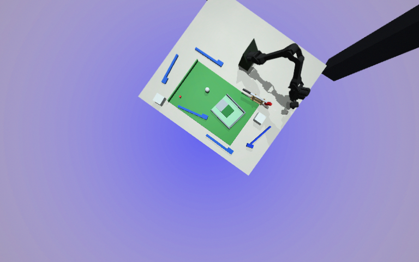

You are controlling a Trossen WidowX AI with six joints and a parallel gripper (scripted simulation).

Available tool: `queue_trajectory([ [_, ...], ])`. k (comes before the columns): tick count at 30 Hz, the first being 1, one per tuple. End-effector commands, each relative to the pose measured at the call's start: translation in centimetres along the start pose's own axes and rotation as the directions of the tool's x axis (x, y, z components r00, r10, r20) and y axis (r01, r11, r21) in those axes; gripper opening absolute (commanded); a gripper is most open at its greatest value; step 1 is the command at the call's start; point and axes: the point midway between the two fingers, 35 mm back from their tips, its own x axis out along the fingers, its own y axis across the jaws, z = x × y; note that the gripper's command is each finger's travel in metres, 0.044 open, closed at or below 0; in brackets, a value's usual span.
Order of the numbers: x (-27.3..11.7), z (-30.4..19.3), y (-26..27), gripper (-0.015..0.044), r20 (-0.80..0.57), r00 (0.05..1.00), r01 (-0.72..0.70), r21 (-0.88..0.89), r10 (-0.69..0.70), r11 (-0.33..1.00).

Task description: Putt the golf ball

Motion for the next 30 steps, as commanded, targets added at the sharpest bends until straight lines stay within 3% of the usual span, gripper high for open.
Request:
queue_trajectory([
  [1,0.4,-3.9,-2.3,0.044,-0.096,0.994,0.047,0.019,-0.045,0.999],
  [10,-1.4,-13.0,-9.5,0.044,-0.314,0.931,0.215,0.054,-0.188,0.975],
  [20,-7.1,-22.5,-16.5,0.044,-0.531,0.789,0.409,0.08,-0.309,0.909],
  [27,-9.7,-23.8,-18.2,0.044,-0.557,0.758,0.48,0.126,-0.338,0.868],
  [30,-10.5,-26.1,-17.4,0.044,-0.609,0.746,0.412,0.105,-0.269,0.905],
])
